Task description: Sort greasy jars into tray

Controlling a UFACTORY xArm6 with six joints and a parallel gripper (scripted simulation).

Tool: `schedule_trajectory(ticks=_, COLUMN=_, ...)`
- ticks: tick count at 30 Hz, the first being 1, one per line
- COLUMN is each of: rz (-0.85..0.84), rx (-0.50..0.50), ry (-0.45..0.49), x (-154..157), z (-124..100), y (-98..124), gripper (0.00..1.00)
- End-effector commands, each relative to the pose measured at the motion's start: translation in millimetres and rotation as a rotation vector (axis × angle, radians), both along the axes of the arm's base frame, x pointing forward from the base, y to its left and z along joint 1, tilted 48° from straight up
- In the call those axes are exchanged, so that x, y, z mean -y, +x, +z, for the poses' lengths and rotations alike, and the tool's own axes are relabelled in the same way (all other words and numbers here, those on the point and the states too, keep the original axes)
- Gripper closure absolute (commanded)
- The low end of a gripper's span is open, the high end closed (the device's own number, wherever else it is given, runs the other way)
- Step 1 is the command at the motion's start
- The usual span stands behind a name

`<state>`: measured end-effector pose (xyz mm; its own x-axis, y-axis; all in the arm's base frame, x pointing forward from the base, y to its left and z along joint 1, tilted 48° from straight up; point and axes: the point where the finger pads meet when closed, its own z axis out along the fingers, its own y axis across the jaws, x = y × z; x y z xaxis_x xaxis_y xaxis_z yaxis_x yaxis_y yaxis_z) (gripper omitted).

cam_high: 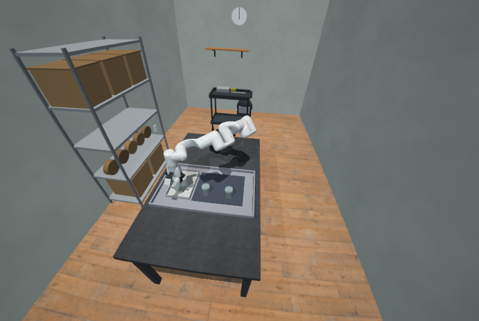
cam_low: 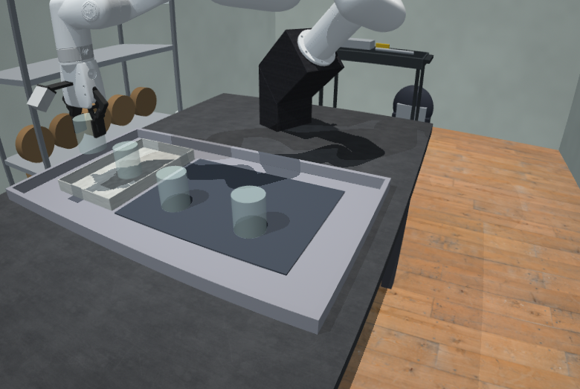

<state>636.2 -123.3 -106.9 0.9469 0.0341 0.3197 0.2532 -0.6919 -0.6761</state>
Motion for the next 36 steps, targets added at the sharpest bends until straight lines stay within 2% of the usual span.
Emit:
schedule_trajectory(ticks=1, rz=-0.003, rx=0.004, ry=-0.002, x=-2.6, z=-2.9, y=2.8, gripper=1.0)
schedule_trajectory(ticks=30, rz=-0.003, rx=0.004, ry=-0.002, x=-53.9, z=-50.3, y=17.3, gripper=1.0)
schedule_trajectory(ticks=36, rz=-0.003, rx=0.004, ry=-0.002, x=-53.9, z=-50.3, y=17.3, gripper=1.0)
